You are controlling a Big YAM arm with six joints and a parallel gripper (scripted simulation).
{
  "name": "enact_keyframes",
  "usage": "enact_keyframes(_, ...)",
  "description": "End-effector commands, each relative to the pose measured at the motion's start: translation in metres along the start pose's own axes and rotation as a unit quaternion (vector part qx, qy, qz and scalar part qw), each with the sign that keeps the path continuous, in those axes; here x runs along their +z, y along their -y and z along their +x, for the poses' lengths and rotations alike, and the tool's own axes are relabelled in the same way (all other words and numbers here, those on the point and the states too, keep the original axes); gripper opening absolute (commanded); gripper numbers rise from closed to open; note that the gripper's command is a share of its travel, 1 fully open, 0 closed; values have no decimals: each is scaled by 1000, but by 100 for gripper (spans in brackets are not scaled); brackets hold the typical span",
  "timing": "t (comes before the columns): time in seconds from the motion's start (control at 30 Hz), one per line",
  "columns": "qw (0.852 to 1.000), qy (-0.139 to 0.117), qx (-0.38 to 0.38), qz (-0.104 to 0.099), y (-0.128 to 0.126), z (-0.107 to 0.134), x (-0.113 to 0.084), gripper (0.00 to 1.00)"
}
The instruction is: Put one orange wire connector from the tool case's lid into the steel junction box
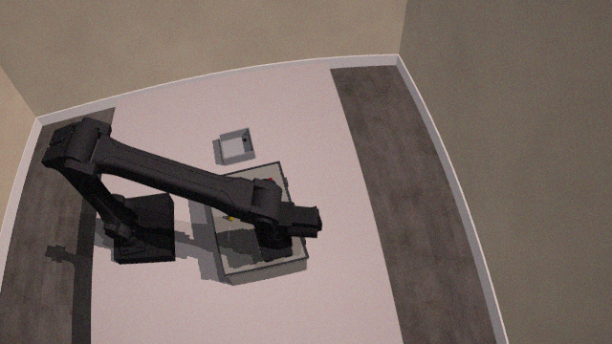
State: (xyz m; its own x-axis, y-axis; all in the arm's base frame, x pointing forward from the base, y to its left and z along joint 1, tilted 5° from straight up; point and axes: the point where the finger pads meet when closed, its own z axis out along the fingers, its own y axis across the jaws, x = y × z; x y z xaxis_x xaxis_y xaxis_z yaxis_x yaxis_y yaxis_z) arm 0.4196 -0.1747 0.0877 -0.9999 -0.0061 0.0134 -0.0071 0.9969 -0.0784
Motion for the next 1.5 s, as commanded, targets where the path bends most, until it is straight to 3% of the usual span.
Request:
enact_keyframes(0.0,1000,15,-9,5,-5,-3,-10,25)
enact_keyframes(0.87,1000,17,-4,5,-6,-3,-10,25)
enact_keyframes(1.13,1000,5,-3,1,-4,-1,19,25)
enact_keyframes(1.47,1000,1,-3,0,-3,1,23,25)
